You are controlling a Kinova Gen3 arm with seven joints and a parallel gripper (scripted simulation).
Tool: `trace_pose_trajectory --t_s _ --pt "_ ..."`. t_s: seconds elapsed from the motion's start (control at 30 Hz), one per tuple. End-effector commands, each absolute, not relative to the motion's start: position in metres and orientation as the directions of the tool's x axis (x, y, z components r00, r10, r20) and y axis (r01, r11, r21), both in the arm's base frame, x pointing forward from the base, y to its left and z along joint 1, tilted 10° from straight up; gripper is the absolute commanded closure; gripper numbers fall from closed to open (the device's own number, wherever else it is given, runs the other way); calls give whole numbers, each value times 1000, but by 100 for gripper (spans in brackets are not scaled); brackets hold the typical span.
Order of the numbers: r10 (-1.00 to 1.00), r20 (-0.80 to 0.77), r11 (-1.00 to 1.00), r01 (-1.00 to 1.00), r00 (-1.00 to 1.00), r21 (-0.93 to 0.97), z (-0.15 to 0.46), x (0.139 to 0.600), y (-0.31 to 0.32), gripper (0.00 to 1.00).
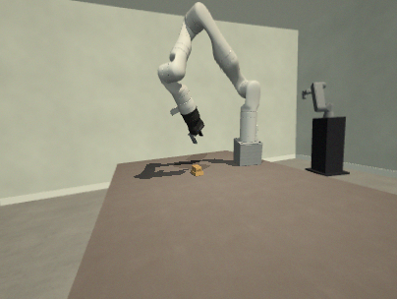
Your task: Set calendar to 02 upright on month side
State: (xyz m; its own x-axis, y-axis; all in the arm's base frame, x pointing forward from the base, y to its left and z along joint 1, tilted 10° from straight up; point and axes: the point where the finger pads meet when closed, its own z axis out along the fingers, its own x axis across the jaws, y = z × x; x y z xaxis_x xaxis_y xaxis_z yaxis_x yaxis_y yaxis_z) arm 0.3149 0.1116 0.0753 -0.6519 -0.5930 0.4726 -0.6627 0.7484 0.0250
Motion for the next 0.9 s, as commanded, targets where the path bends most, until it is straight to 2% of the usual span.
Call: trace_pose_trajectory --t_s 0.0,0.87 --pt "-593 471 749 -663 -653 24 76 315 112 0" --pt "-577 429 780 -625 -695 35 70 314 112 0"
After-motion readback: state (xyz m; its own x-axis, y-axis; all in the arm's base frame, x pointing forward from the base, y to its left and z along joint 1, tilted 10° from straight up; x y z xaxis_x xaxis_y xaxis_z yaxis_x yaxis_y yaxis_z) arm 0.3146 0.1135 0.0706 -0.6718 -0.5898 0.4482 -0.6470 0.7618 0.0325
